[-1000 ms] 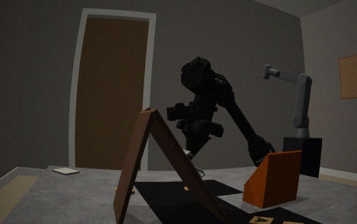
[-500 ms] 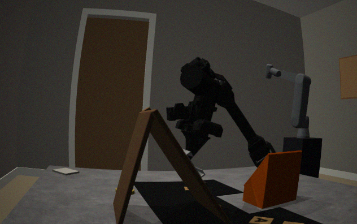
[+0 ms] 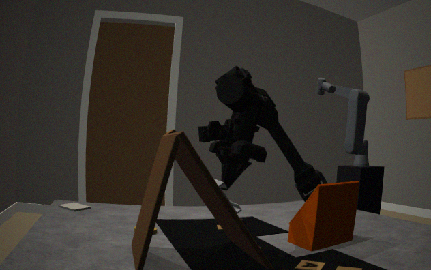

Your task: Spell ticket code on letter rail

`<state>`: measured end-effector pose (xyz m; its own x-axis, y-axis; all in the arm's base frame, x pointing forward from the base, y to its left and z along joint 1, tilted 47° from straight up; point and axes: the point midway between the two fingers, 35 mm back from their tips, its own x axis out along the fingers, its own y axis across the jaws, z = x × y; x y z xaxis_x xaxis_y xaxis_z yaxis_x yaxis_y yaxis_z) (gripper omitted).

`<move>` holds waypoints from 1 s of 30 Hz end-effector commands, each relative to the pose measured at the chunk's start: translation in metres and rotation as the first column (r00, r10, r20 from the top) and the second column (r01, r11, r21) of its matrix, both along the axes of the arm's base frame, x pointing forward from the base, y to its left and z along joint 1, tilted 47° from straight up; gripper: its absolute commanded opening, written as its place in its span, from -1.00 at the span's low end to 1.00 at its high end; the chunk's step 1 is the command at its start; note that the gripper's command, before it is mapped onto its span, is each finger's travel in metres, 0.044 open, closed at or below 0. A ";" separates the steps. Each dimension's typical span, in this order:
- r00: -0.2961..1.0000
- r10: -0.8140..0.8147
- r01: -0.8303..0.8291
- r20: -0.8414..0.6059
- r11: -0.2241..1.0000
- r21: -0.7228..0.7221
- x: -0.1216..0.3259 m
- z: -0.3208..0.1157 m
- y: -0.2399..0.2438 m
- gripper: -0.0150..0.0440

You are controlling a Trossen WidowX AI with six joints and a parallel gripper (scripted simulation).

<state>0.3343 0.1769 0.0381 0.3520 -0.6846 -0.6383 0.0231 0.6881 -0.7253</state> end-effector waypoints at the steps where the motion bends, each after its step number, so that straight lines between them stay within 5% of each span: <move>1: 1.000 -0.005 0.005 0.001 1.000 0.004 -0.006 0.003 0.002 -0.49; 13: 1.000 -0.005 0.005 0.001 1.000 0.004 -0.018 0.008 0.006 -0.49; 24: 0.801 0.440 -0.431 0.404 0.894 -0.120 -0.124 0.092 0.037 0.49; 30: 0.773 0.466 -0.459 0.431 0.879 -0.126 -0.131 0.097 0.037 1.00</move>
<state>0.2044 0.2177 0.1325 0.8568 -0.3813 -0.3471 0.0076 0.6823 -0.7310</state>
